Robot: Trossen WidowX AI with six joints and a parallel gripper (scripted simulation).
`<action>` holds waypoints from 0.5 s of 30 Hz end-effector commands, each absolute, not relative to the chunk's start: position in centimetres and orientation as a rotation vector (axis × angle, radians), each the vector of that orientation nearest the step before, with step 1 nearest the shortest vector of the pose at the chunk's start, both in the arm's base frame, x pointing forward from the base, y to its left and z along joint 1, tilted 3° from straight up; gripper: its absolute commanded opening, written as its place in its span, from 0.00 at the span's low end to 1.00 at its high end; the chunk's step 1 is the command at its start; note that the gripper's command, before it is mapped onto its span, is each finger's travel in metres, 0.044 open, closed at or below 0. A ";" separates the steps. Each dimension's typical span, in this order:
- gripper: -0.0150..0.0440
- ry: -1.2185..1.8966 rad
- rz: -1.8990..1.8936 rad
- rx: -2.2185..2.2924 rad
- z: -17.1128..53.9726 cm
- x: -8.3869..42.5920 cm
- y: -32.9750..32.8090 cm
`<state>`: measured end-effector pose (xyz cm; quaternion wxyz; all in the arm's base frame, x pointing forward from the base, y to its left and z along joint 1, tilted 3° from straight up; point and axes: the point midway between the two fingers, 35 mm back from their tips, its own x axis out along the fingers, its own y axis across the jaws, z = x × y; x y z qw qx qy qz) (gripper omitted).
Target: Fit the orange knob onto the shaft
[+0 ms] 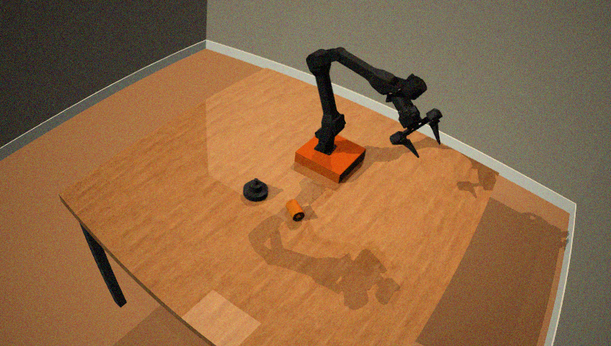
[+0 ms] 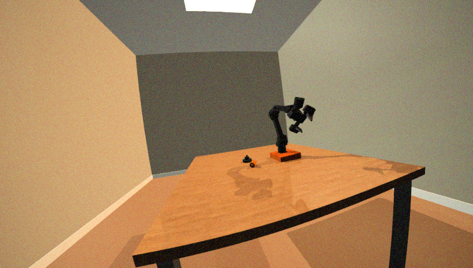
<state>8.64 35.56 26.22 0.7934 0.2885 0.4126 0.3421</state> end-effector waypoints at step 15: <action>1.00 1.078 0.358 -0.443 15.2 28.2 23.9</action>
